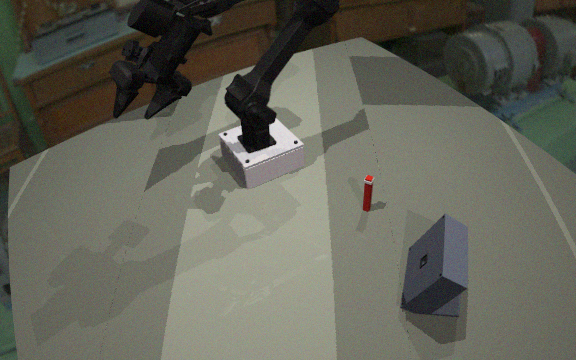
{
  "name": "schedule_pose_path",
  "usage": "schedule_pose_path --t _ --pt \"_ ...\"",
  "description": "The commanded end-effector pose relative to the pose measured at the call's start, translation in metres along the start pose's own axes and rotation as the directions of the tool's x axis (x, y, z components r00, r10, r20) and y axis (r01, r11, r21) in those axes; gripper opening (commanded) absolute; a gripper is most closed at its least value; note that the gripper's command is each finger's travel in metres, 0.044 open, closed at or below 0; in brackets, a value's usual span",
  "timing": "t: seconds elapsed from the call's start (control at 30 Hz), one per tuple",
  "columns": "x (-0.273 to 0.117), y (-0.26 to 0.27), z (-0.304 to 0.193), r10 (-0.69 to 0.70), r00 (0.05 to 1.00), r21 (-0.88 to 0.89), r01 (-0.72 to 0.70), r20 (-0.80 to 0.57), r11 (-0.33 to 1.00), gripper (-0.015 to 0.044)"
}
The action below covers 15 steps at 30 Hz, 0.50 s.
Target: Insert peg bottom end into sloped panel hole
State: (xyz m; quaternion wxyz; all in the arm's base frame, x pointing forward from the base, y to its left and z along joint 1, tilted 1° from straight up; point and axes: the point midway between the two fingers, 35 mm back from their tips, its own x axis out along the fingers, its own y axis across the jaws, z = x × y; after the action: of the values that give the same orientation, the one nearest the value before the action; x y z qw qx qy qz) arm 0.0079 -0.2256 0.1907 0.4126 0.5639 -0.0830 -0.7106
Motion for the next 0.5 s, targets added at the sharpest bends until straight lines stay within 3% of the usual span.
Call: schedule_pose_path --t 0.0,0.47 --pt "0.002 0.006 -0.012 0.001 0.999 -0.079 -0.004 -0.046 0.997 0.0440" --pt "0.005 0.019 -0.052 -0.009 0.985 -0.309 -0.046 -0.173 0.950 0.0440"
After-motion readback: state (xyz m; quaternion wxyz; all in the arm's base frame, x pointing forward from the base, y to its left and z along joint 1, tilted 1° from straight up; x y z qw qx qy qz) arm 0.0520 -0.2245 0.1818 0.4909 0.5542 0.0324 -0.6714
